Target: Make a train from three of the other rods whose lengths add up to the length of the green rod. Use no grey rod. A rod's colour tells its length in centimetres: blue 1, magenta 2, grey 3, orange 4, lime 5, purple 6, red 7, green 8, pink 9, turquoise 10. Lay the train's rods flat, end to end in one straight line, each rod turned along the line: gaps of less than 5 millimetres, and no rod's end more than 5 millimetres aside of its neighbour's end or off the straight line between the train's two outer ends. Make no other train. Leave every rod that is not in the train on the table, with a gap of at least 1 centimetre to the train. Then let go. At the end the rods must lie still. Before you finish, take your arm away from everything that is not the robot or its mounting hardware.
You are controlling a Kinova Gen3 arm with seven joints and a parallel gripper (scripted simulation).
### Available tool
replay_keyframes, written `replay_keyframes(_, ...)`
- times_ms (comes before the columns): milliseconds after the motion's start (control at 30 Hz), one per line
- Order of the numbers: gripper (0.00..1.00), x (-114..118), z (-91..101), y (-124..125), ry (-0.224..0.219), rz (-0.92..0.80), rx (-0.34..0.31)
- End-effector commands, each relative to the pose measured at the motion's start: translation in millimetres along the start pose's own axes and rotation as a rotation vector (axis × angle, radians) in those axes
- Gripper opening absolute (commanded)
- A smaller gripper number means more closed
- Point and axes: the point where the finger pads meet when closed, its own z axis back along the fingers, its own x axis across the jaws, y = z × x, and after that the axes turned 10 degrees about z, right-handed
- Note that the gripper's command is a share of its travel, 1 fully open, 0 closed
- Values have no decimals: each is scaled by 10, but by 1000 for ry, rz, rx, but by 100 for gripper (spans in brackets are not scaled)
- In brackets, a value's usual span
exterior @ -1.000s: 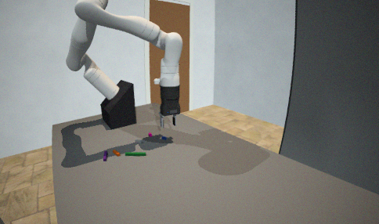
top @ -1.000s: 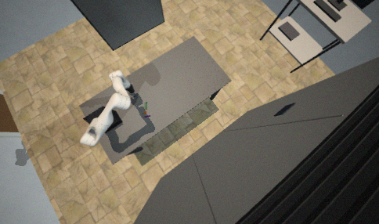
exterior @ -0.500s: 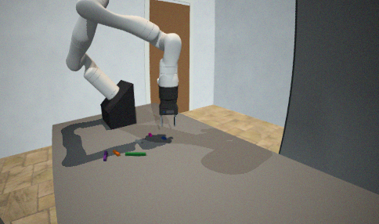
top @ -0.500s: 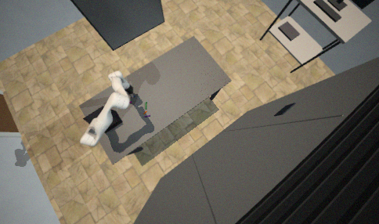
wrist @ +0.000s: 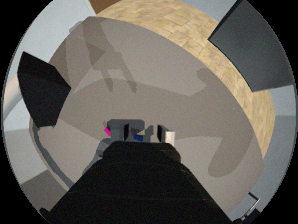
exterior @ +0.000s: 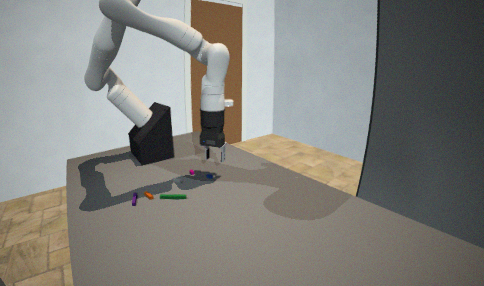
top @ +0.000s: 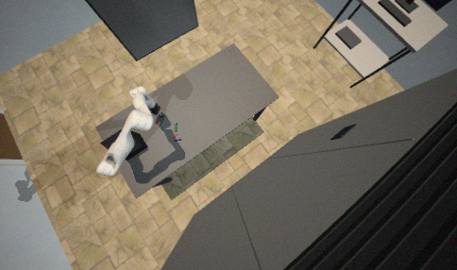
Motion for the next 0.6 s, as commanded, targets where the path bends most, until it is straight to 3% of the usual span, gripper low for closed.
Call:
replay_keyframes(0, 100, 7, 30, 28, -9, -122, -3)
replay_keyframes(567, 100, 14, 45, -17, -10, -717, 0)
